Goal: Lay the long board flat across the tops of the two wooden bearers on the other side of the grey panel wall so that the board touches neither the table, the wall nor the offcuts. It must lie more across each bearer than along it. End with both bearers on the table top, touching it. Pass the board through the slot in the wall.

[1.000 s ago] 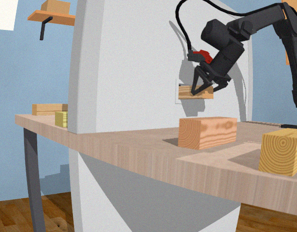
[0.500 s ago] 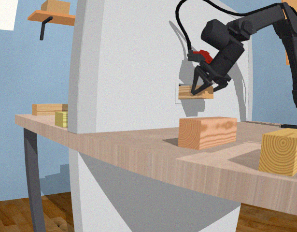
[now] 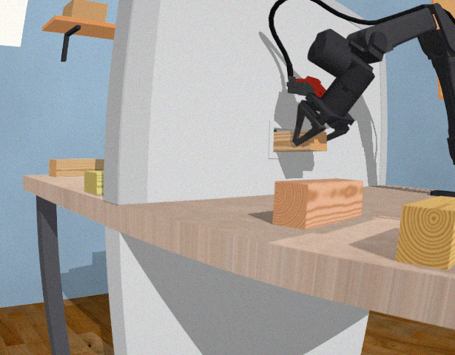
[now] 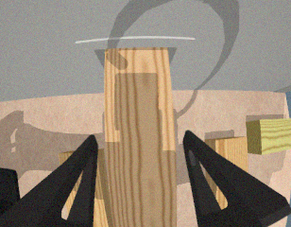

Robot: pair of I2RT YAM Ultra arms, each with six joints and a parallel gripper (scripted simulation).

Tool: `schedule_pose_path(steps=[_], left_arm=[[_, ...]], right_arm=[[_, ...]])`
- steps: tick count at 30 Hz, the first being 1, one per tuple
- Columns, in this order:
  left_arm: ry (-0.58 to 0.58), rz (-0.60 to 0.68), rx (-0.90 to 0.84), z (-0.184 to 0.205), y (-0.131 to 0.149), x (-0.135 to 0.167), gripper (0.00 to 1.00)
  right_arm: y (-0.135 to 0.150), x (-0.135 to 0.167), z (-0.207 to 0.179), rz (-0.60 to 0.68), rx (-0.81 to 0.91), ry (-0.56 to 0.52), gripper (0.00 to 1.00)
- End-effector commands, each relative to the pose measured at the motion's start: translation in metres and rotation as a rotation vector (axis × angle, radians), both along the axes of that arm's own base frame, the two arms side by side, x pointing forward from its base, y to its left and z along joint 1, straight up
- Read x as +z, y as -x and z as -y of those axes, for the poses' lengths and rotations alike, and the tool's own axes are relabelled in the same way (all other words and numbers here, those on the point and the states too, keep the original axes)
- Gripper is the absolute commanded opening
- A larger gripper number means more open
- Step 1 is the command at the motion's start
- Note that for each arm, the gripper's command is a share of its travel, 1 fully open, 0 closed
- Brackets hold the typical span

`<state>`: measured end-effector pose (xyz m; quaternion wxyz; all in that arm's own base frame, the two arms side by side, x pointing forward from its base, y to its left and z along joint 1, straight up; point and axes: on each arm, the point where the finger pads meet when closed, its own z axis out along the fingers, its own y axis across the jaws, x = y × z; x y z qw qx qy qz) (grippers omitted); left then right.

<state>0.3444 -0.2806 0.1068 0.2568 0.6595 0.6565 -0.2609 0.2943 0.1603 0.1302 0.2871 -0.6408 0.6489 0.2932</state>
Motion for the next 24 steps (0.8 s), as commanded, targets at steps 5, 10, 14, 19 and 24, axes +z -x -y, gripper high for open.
schedule_pose_path(steps=[5,10,14,19,24], left_arm=[[0.077,0.055,-0.028,0.019,-0.007,0.028,0.00],[0.077,0.055,-0.028,0.019,-0.007,0.028,0.00],[0.077,0.055,-0.028,0.019,-0.007,0.028,0.00],[0.077,0.055,-0.028,0.019,-0.007,0.028,0.00],[0.077,0.055,-0.028,0.019,-0.007,0.028,0.00]], right_arm=[[0.001,0.004,-0.009,0.019,0.006,-0.033,0.75],[0.004,0.002,-0.011,0.002,0.012,-0.032,0.75],[0.000,-0.013,-0.015,-0.022,0.005,-0.028,0.75],[0.001,-0.011,-0.019,-0.003,0.007,-0.029,0.75],[-0.002,-0.010,-0.023,0.013,0.008,-0.029,0.75]])
